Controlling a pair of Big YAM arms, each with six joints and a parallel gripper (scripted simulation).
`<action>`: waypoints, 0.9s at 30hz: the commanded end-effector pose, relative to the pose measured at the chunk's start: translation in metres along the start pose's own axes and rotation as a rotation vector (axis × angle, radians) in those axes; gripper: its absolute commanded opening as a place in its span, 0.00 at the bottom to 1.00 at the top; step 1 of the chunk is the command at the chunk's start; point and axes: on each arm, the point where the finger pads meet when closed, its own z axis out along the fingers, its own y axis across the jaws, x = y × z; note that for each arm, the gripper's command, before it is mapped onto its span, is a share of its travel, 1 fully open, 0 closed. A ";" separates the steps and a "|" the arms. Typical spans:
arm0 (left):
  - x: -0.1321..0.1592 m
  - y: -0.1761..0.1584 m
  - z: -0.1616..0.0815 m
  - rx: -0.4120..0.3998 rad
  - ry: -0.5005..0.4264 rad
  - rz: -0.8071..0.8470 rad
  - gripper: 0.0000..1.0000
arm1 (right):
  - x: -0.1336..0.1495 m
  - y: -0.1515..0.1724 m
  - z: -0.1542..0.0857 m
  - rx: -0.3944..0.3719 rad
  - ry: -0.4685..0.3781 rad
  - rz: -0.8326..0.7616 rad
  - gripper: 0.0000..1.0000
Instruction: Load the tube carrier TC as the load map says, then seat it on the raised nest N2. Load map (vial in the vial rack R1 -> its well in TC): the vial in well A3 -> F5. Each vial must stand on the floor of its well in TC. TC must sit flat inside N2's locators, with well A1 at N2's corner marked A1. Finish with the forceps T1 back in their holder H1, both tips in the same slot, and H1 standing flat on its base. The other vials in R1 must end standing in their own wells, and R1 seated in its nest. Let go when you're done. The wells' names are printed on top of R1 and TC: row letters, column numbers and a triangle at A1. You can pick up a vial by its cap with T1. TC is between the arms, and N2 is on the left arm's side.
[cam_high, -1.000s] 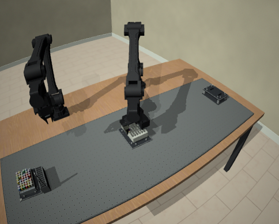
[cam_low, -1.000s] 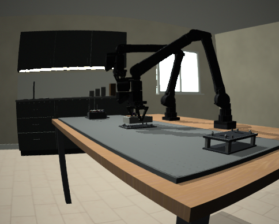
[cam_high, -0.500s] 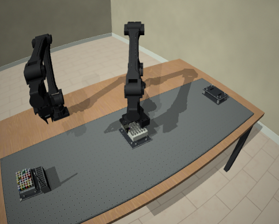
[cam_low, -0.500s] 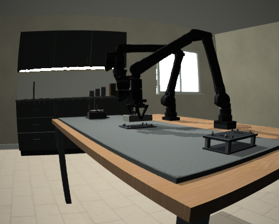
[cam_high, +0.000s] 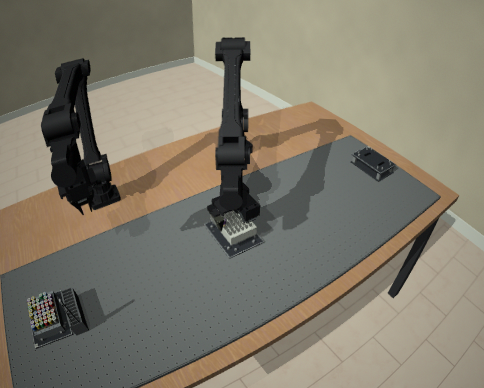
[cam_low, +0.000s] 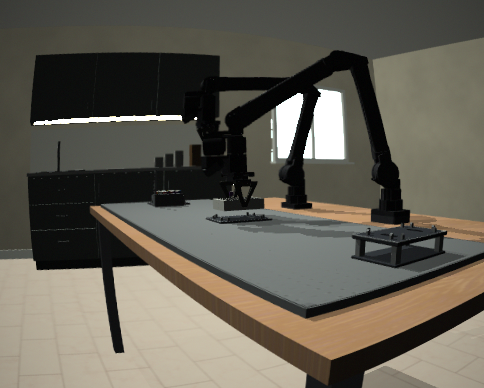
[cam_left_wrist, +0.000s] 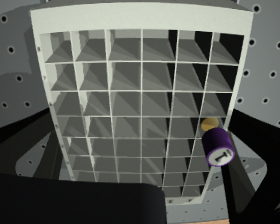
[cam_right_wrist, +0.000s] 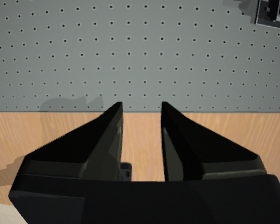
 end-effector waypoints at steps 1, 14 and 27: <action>-0.023 -0.012 -0.041 0.045 -0.075 -0.010 0.00 | 0.001 0.000 0.008 -0.009 0.027 0.013 0.24; -0.023 -0.012 -0.041 0.045 -0.075 -0.010 0.00 | 0.001 0.000 0.008 -0.009 0.027 0.013 0.24; -0.023 -0.012 -0.049 0.045 -0.075 -0.010 0.00 | 0.001 0.000 0.008 -0.009 0.027 0.013 0.24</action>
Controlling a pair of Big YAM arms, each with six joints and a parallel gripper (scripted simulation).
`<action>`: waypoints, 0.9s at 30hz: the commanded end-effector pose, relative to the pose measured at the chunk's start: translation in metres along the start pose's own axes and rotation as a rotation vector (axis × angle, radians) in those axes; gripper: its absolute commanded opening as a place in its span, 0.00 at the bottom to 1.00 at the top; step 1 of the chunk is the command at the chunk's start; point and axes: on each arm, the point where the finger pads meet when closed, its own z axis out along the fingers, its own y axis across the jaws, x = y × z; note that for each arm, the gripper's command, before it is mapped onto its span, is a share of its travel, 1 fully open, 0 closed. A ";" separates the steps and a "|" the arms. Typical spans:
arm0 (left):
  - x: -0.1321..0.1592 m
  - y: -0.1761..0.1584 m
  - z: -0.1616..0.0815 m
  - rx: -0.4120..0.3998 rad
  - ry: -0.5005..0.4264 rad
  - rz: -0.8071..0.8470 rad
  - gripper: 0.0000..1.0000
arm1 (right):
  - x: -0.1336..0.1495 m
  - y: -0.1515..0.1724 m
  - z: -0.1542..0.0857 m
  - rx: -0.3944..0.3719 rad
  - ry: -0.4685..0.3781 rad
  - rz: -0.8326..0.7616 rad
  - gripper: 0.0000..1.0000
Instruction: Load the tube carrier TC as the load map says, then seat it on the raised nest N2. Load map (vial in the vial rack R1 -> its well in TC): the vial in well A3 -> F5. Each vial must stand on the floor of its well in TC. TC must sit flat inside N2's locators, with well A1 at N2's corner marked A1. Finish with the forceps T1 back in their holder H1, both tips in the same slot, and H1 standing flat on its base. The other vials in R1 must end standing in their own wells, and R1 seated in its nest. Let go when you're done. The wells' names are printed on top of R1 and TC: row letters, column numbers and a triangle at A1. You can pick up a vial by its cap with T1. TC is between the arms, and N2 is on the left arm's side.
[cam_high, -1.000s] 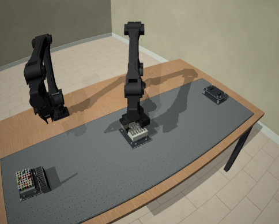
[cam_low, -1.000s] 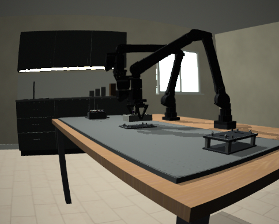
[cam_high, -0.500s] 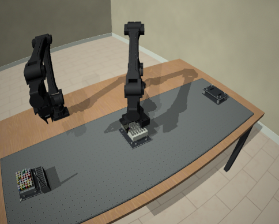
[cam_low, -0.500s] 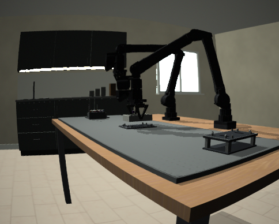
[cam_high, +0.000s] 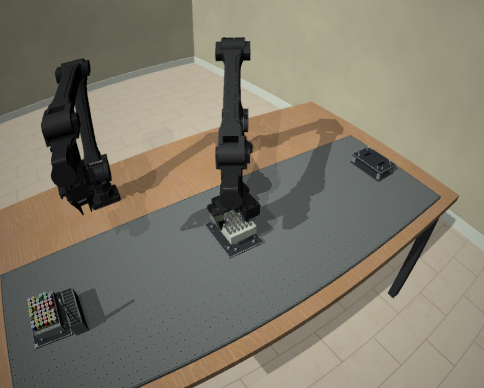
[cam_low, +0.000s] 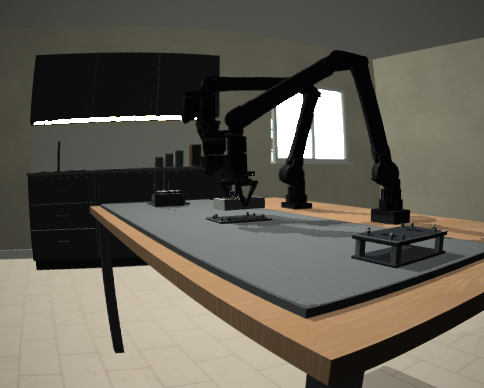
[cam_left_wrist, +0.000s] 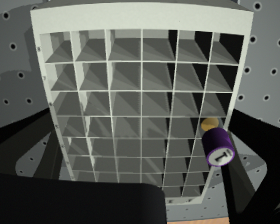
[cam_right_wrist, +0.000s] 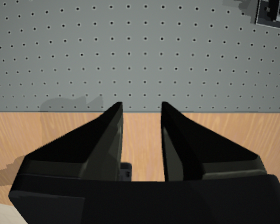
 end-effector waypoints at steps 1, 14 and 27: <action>-0.024 -0.013 -0.048 0.049 -0.082 -0.010 0.00 | 0.001 0.000 0.008 -0.009 0.027 0.013 0.24; -0.022 -0.013 -0.069 0.050 -0.083 -0.010 0.00 | 0.001 0.000 0.008 -0.009 0.027 0.013 0.24; -0.020 -0.012 -0.081 0.050 -0.083 -0.010 0.00 | 0.001 0.000 0.008 -0.009 0.027 0.013 0.24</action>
